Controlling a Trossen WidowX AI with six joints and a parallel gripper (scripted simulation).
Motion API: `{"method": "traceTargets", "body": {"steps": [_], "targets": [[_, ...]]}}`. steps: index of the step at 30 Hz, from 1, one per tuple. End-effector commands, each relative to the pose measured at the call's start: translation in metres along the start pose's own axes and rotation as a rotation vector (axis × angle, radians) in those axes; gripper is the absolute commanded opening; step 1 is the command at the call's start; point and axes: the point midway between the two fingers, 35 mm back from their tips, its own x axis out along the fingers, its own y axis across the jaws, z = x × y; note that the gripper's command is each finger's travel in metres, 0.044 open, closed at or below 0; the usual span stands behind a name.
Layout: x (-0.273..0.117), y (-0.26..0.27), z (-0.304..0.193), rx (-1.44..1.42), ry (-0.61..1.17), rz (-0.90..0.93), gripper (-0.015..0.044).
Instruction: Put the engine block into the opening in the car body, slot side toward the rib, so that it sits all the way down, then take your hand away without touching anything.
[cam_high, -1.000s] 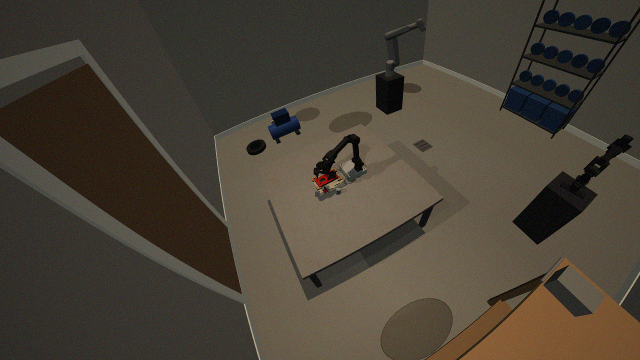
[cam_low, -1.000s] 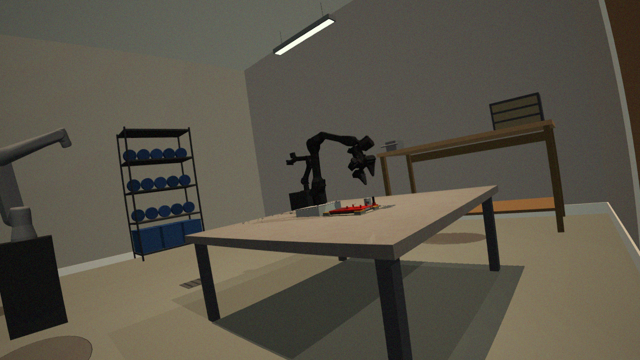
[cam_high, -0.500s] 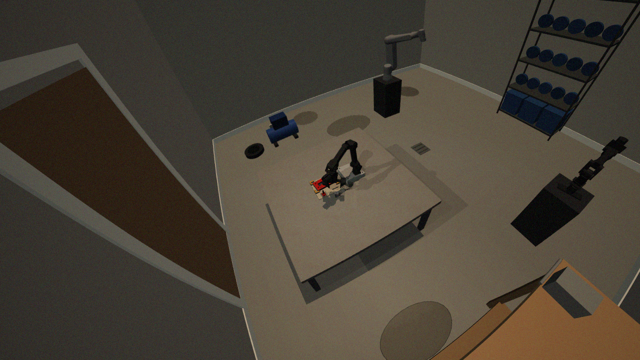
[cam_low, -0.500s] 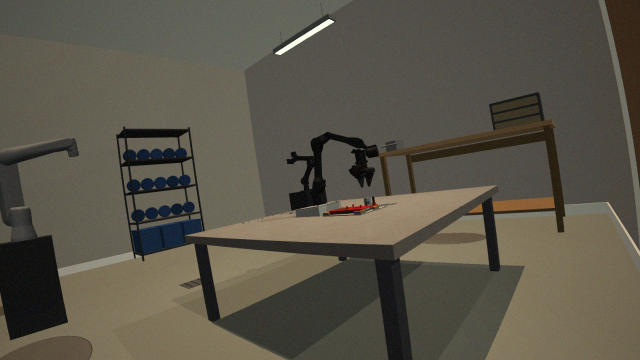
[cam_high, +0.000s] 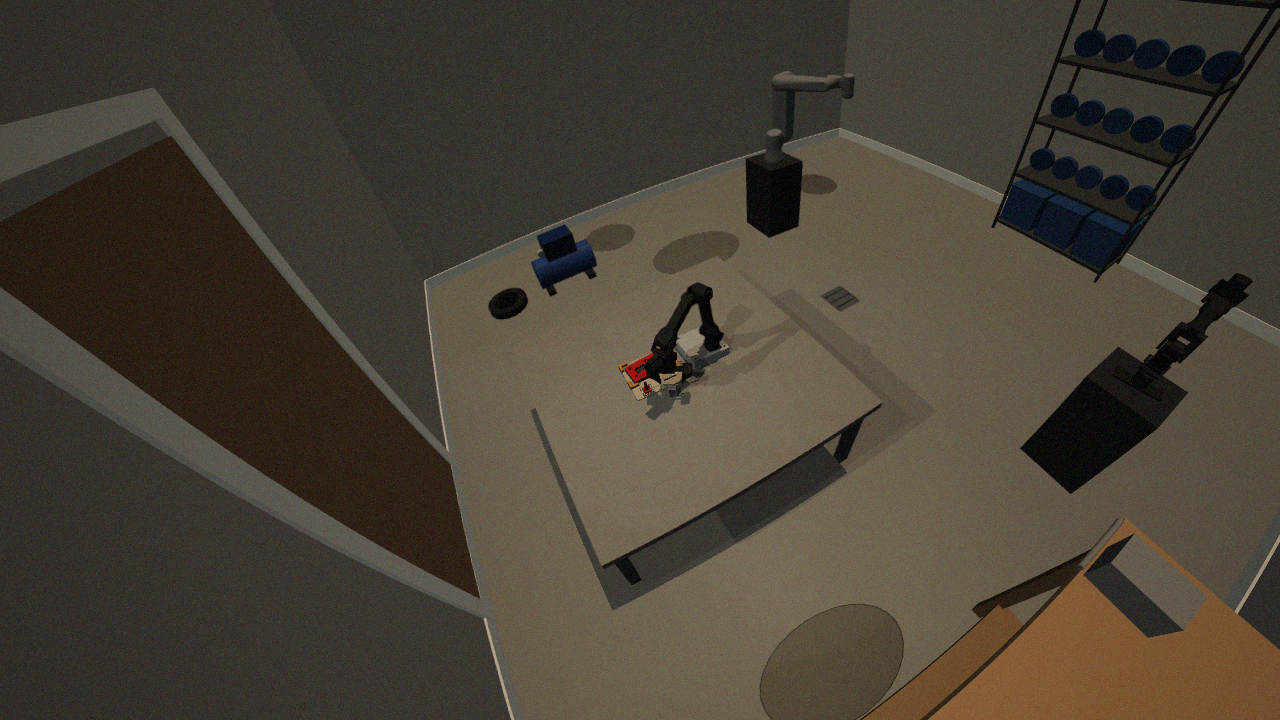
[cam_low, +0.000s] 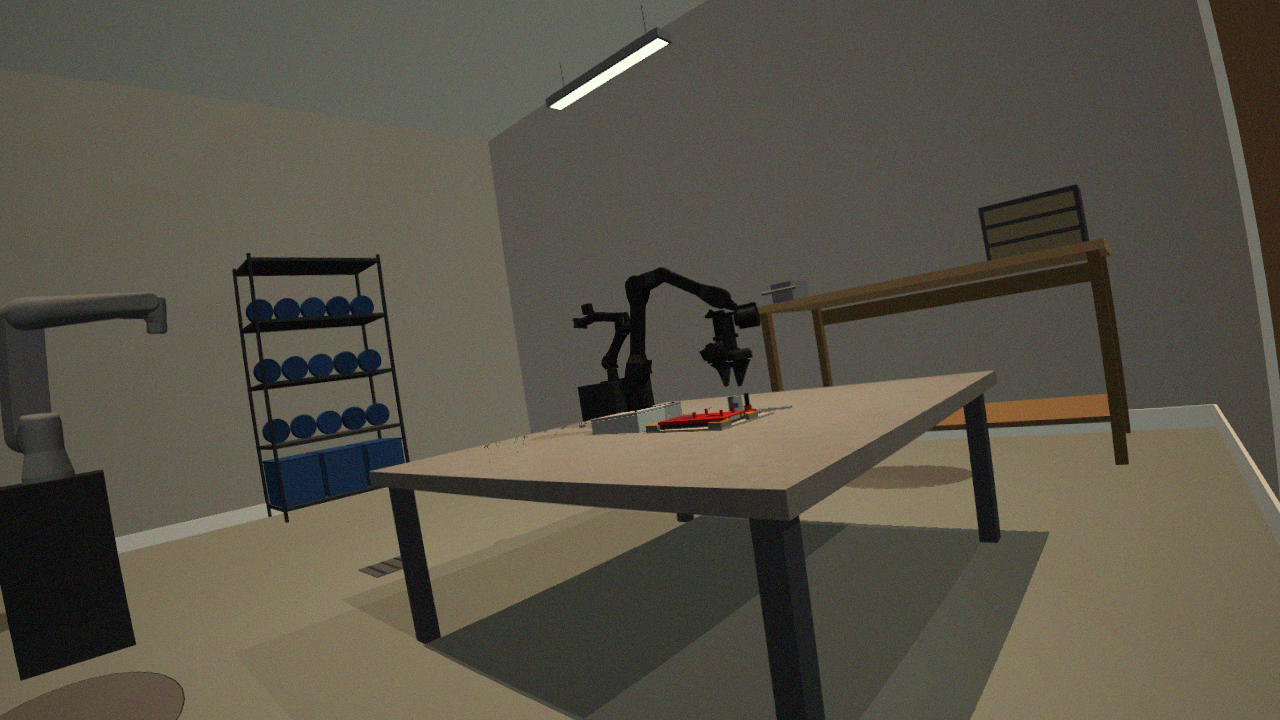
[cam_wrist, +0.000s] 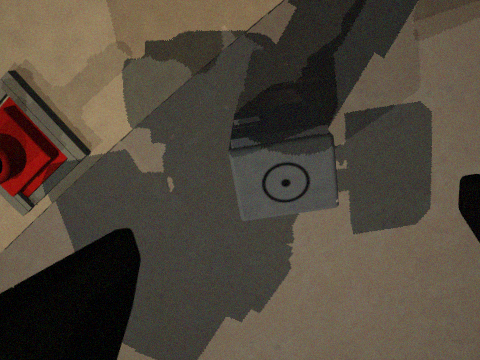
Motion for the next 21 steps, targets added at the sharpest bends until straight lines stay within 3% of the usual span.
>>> {"method": "traceTargets", "body": {"steps": [1, 21], "targets": [[0.013, 0.000, 0.000, 0.004, -0.001, -0.005, 0.0440], [0.040, 0.001, 0.000, 0.004, -0.001, -0.005, 0.0440]]}}
